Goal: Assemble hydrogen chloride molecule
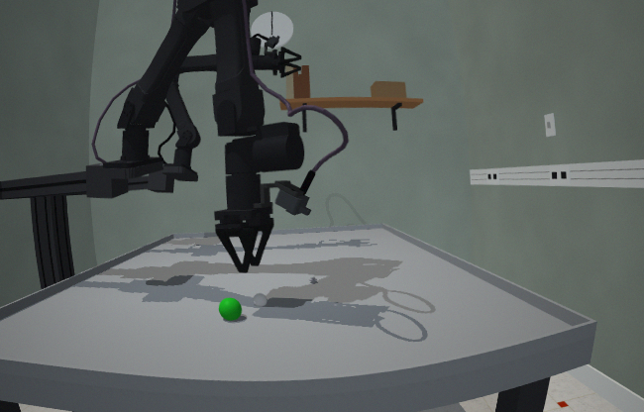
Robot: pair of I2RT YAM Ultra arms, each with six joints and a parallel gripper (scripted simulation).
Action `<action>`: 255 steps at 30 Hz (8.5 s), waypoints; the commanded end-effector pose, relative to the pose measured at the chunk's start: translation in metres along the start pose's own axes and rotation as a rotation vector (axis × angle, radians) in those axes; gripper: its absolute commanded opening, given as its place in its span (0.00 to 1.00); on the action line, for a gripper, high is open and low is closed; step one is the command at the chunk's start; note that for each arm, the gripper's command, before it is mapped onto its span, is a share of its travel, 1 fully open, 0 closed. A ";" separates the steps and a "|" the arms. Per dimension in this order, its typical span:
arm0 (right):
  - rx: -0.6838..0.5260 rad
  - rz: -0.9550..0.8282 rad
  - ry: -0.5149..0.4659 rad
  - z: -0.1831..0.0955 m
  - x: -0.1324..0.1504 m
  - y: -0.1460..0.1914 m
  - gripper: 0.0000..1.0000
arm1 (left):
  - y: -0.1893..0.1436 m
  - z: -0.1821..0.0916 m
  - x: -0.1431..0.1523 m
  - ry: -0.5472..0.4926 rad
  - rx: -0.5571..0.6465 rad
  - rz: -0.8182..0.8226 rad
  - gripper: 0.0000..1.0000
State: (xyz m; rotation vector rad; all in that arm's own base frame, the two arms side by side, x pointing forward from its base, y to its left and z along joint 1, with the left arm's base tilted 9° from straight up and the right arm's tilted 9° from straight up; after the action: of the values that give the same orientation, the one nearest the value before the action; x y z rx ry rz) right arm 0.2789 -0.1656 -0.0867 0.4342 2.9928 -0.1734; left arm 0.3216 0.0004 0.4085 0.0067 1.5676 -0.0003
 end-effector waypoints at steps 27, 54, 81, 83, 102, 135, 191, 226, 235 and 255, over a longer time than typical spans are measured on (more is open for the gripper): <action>-0.018 -0.703 -0.016 0.004 -0.006 -0.038 0.54 | -0.002 -0.008 -0.006 -0.009 0.017 0.009 1.00; -0.015 -1.334 -0.023 0.006 0.001 -0.072 0.54 | -0.002 -0.008 -0.006 -0.009 0.017 0.009 1.00; 0.017 -1.328 -0.037 0.025 -0.004 -0.071 0.54 | -0.002 -0.008 -0.006 -0.009 0.017 0.009 1.00; 0.025 -1.327 -0.041 0.027 -0.008 -0.073 0.54 | -0.002 -0.008 -0.006 -0.009 0.017 0.009 1.00; 0.031 -1.317 -0.025 0.050 -0.006 -0.074 0.54 | -0.002 -0.008 -0.006 -0.009 0.017 0.009 1.00; 0.010 -1.314 -0.017 0.052 0.001 -0.076 0.00 | -0.002 -0.008 -0.006 -0.009 0.017 0.009 1.00; 0.019 -1.261 -0.024 -0.009 -0.073 -0.027 0.00 | -0.002 -0.008 -0.006 -0.009 0.017 0.009 1.00; -0.019 -1.263 -0.045 0.006 -0.059 0.208 0.00 | -0.002 -0.008 -0.006 -0.009 0.017 0.009 1.00; -0.021 -1.263 -0.047 0.009 -0.036 0.256 0.00 | -0.002 -0.008 -0.006 -0.009 0.017 0.009 1.00; -0.020 -1.266 -0.048 0.019 0.060 0.360 0.00 | -0.002 -0.008 -0.006 -0.009 0.017 0.009 1.00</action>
State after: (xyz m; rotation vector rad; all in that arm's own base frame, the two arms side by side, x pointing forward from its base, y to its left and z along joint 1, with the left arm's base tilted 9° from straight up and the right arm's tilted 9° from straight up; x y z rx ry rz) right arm 0.3235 0.1620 -0.1468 -1.5142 2.7320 -0.2234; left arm 0.3216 0.0004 0.4085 0.0067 1.5676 -0.0003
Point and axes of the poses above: on each arm, the point where the finger pads meet when closed, its own z axis out along the fingers, its own y axis across the jaws, x = y × z, the point moved 6 cm from there along -z, back along the fingers
